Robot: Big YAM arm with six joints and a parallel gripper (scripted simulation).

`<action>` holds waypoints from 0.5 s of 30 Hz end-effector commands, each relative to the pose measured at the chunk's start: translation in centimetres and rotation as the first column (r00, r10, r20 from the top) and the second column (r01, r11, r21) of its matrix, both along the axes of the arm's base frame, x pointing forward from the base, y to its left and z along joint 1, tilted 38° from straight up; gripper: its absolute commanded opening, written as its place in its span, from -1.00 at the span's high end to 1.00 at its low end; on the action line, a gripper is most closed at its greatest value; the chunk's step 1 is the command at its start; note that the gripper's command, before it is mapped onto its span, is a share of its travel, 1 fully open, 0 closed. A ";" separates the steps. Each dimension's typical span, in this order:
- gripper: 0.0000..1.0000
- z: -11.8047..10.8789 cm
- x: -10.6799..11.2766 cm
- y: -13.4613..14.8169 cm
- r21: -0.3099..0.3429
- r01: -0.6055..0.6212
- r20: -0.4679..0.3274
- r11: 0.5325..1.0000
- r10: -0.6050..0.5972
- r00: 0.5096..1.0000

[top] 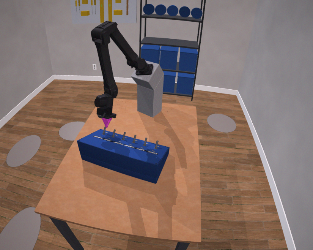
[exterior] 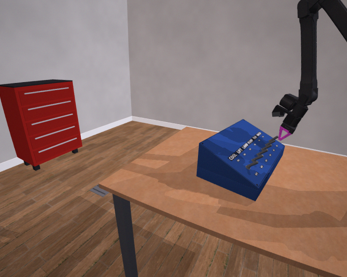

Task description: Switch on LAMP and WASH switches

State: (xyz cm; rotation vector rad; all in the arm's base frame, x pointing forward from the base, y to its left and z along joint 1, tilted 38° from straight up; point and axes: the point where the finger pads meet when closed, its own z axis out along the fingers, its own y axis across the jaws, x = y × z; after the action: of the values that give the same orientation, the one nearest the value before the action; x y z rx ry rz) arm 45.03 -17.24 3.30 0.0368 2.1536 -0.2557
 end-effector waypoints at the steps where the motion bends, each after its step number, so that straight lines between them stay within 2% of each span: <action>1: 1.00 2.6 1.5 0.4 -0.010 -0.013 0.054 1.000 0.014 0.998; 15: 1.00 3.0 1.7 0.5 -0.011 -0.014 0.058 1.000 0.015 0.998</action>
State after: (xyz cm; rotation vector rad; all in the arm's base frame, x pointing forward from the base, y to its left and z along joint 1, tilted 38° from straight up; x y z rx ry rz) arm 45.02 -17.21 3.37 0.0407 2.1595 -0.2549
